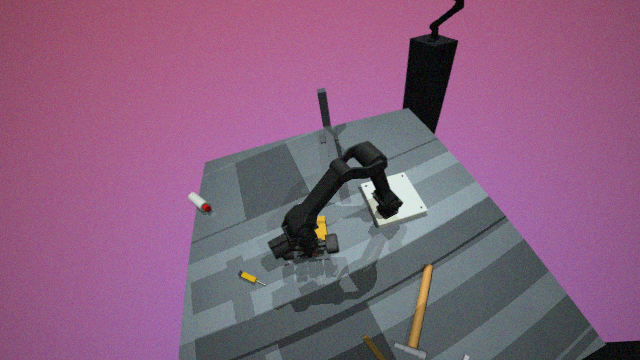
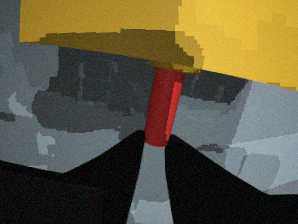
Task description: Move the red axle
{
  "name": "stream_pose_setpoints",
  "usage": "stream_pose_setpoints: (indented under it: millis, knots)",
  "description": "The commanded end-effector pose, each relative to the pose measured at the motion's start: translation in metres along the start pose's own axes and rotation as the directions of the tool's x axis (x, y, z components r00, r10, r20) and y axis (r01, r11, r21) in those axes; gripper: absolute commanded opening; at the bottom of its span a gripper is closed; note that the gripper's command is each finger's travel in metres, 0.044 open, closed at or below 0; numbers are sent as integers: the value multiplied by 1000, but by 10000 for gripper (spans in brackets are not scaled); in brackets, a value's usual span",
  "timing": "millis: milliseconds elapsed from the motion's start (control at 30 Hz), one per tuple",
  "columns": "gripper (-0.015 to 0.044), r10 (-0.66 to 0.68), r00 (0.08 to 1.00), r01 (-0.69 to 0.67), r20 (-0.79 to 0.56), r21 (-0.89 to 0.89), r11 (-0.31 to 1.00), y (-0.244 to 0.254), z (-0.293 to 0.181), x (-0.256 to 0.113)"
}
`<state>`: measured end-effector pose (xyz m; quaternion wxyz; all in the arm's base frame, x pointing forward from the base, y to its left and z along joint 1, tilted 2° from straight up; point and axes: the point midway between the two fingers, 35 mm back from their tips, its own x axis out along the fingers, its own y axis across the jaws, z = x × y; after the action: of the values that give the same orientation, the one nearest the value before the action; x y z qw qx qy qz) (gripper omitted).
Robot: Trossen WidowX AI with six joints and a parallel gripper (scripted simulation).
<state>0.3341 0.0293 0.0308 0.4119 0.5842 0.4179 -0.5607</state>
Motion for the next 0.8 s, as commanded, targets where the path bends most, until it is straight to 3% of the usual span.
stream_pose_setpoints:
  millis: [0,767]
  knots:
    - [0,3,1000,-3,-3,1,1000,2,-7,-1]
    - [0,2,1000,-2,-8,3,1000,1,-44,-1]
